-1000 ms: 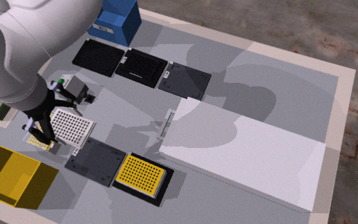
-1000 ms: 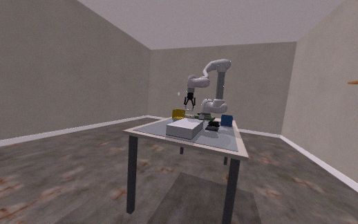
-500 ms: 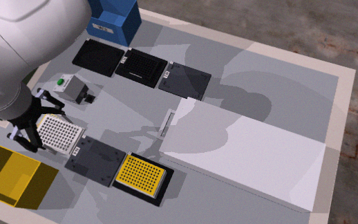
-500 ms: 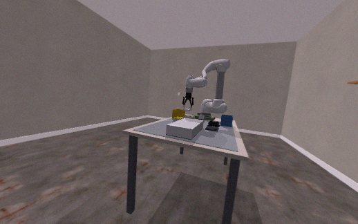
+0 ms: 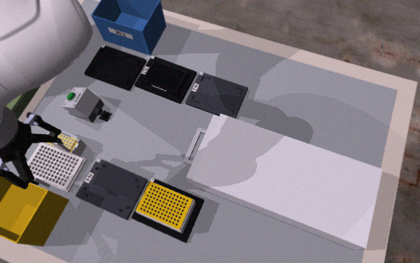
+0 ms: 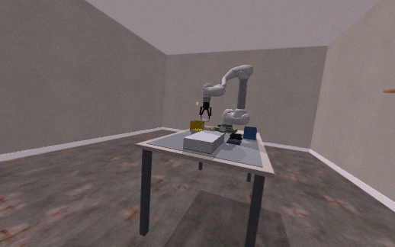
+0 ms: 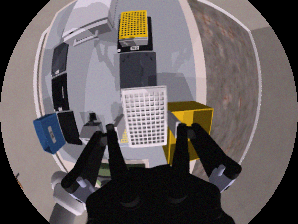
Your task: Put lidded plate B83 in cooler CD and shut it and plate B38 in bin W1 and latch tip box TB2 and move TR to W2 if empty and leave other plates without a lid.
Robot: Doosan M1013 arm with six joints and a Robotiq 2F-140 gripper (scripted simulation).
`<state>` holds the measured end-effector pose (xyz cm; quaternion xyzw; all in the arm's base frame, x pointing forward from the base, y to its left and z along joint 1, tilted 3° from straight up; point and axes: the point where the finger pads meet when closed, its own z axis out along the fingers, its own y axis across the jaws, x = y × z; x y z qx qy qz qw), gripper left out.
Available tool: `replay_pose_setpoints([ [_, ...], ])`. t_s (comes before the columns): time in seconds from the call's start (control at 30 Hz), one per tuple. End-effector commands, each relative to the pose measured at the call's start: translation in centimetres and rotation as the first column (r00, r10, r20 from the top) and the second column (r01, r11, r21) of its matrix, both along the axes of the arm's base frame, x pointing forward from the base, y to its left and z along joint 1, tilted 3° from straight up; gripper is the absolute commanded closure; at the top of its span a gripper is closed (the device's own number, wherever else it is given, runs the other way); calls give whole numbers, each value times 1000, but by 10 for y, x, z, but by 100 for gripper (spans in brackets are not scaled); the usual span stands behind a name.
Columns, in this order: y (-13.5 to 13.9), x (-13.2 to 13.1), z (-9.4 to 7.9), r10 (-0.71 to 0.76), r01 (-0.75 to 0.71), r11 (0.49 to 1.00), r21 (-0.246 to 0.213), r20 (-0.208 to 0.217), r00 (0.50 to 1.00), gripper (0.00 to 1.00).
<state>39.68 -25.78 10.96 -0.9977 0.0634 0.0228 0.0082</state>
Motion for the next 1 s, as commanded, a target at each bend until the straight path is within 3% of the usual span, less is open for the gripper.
replay_pose_setpoints([
  [0.0, -5, -5, 0, 0, 0, 1000, 0, 0, 1000, 100],
  [0.97, -59, -53, 1, 0, 0, 1000, 0, 0, 1000, 100],
])
